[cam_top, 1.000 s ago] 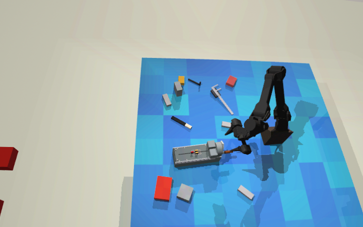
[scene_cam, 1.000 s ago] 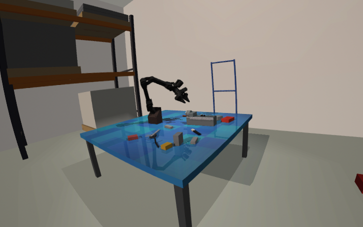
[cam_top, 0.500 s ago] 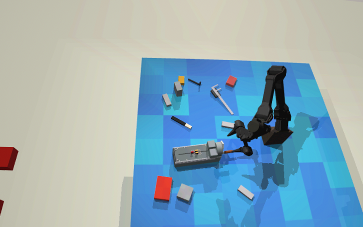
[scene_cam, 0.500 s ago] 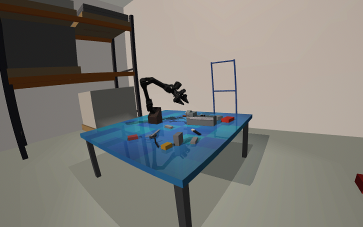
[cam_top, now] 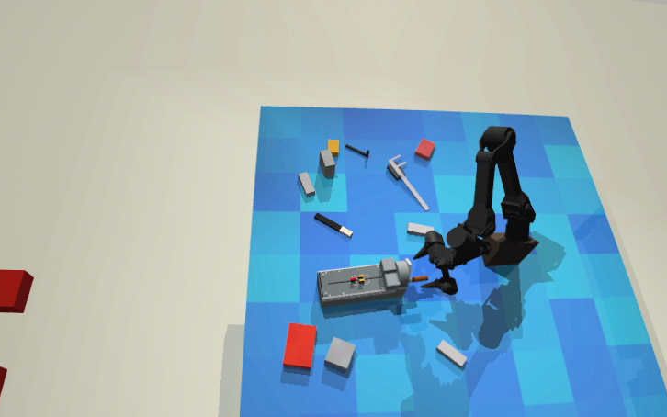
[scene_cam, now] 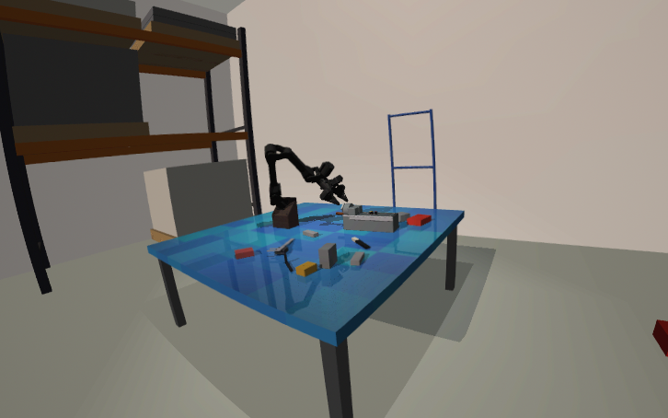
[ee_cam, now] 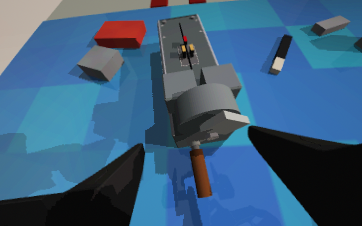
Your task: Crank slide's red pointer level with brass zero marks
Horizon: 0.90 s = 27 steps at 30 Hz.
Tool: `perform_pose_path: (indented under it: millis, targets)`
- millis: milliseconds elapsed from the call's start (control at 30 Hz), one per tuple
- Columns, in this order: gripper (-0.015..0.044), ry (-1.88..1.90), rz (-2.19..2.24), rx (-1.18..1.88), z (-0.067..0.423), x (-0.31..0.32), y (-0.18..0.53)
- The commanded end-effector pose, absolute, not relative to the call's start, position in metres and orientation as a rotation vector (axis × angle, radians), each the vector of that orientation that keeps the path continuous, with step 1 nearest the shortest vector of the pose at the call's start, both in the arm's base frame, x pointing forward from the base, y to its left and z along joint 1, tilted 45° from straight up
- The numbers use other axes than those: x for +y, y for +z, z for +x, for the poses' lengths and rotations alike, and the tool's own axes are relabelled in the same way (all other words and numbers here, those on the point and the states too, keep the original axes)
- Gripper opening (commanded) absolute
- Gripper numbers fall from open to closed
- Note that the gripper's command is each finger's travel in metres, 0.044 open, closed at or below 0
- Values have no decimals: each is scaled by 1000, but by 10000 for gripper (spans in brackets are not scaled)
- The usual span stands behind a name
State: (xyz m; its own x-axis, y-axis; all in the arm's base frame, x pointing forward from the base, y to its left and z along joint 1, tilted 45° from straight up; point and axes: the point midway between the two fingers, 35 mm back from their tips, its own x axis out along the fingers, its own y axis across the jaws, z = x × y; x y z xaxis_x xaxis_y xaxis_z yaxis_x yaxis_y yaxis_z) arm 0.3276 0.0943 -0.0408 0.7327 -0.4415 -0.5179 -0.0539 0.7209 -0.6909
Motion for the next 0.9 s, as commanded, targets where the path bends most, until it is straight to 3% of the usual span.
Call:
perform_pose_path:
  millis: [0, 867]
  targets:
    - [440, -235, -763, 741, 323, 80, -53]
    - [440, -235, -763, 744, 326, 55, -80]
